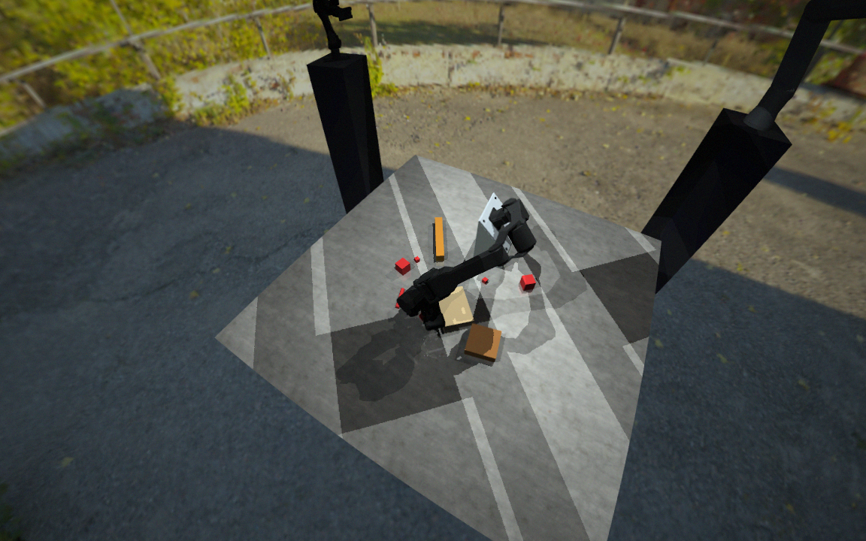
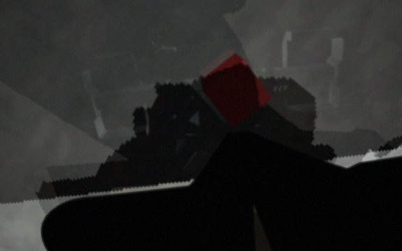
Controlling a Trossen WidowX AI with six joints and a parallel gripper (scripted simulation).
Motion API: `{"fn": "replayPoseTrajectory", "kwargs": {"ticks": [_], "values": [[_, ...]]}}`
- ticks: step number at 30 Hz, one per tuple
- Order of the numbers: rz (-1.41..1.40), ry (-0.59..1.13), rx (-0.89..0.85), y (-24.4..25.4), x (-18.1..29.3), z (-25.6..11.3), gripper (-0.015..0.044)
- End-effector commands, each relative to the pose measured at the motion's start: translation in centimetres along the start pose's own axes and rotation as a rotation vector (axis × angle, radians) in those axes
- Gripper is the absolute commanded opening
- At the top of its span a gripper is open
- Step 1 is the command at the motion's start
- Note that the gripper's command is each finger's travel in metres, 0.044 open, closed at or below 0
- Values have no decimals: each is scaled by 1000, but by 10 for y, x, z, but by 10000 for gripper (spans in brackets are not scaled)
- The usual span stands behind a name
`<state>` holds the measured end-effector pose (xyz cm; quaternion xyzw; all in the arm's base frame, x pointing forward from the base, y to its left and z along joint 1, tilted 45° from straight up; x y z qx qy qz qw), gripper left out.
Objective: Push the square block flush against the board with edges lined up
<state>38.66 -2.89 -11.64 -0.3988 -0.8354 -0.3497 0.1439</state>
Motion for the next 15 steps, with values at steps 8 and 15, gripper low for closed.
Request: {"fn": "replayPoseTrajectory", "kwargs": {"ticks": [8,15], "values": [[-7,-8,-6,3,-19,-3,0],[-7,-9,-6,4,-30,-3,0]]}}
Point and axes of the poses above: the point midway between the two fingers, 35 mm back from their tips, its own z axis out along the fingers, its own y axis across the jaws, x = y × z, the point moved 5 cm from there along -z, back along the fingers, and after that the axes turned 1 degree about -z, right-handed, at the moved point
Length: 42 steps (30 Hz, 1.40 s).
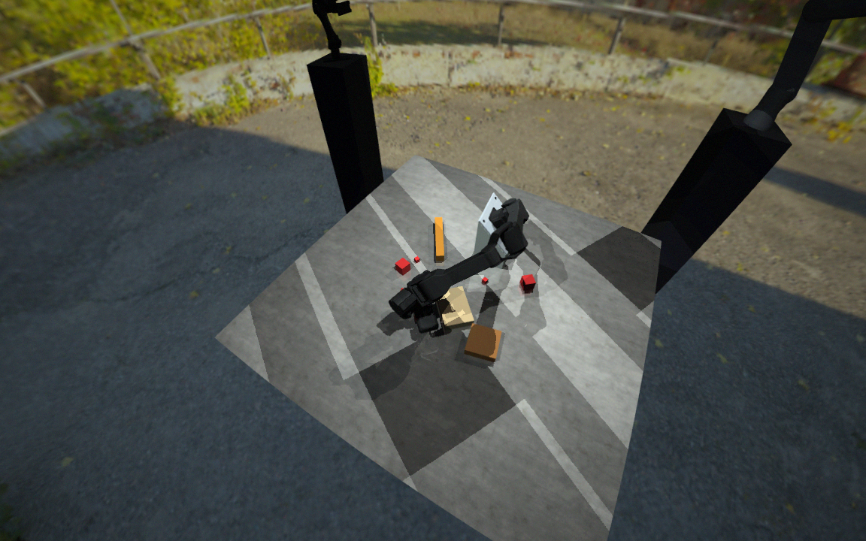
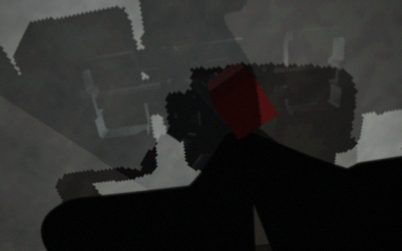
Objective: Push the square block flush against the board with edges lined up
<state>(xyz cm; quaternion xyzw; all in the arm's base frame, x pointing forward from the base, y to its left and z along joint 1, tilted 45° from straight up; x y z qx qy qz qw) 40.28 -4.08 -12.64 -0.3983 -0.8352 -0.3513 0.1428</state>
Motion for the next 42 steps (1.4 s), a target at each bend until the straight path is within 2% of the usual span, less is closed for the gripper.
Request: {"fn": "replayPoseTrajectory", "kwargs": {"ticks": [1,30,42], "values": [[-5,-9,-3,1,-9,-3,0],[-7,-11,-3,-2,-51,-4,0],[-7,-11,-3,-3,-53,-4,0]]}}
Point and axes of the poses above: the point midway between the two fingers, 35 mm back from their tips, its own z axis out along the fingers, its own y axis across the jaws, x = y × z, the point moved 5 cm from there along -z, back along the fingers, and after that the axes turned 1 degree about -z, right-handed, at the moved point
